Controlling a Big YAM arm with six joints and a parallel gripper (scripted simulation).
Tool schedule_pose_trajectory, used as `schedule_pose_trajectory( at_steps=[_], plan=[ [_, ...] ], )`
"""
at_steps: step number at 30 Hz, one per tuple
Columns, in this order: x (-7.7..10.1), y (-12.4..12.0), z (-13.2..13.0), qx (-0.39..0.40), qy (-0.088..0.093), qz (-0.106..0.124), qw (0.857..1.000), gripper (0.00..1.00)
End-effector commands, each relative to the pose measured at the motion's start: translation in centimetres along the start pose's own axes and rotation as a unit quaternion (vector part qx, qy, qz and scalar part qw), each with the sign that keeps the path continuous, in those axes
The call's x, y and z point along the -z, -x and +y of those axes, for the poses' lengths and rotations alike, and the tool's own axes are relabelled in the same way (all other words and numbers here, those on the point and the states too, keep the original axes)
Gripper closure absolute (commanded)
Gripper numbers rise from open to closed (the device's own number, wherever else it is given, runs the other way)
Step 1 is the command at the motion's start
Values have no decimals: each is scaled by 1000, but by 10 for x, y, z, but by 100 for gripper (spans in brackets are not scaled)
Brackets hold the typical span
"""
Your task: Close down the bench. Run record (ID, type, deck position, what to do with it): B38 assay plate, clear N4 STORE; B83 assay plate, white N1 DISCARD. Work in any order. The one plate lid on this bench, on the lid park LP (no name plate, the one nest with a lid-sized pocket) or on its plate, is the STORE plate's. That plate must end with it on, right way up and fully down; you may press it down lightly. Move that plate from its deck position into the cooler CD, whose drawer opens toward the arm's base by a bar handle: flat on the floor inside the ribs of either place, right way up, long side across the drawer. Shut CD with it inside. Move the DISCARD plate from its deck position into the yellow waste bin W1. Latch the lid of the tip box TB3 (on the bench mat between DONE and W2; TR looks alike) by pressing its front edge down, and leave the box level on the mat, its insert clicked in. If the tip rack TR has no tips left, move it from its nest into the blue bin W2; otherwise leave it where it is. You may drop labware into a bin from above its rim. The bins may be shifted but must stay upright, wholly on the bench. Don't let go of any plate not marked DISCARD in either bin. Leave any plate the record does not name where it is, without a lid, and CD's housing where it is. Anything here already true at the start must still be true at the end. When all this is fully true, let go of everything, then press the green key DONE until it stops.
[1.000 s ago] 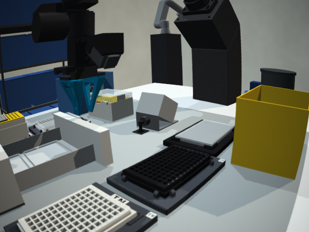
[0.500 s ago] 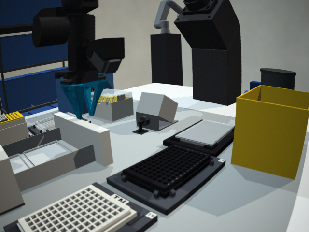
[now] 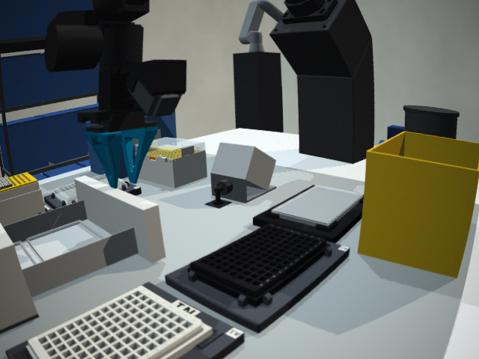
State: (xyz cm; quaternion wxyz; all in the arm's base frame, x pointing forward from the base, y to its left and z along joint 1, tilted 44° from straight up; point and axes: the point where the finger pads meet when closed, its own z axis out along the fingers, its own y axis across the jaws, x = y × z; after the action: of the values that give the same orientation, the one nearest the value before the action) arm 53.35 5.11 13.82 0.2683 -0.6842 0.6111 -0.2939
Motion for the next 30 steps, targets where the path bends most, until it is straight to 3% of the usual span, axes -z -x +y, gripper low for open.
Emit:
schedule_pose_trajectory(
  at_steps=[1,30],
  plan=[
    [-35,-5,10,1,18,3,1000,70],
    [-39,-6,13,1,23,3,1000,70]
  ],
)
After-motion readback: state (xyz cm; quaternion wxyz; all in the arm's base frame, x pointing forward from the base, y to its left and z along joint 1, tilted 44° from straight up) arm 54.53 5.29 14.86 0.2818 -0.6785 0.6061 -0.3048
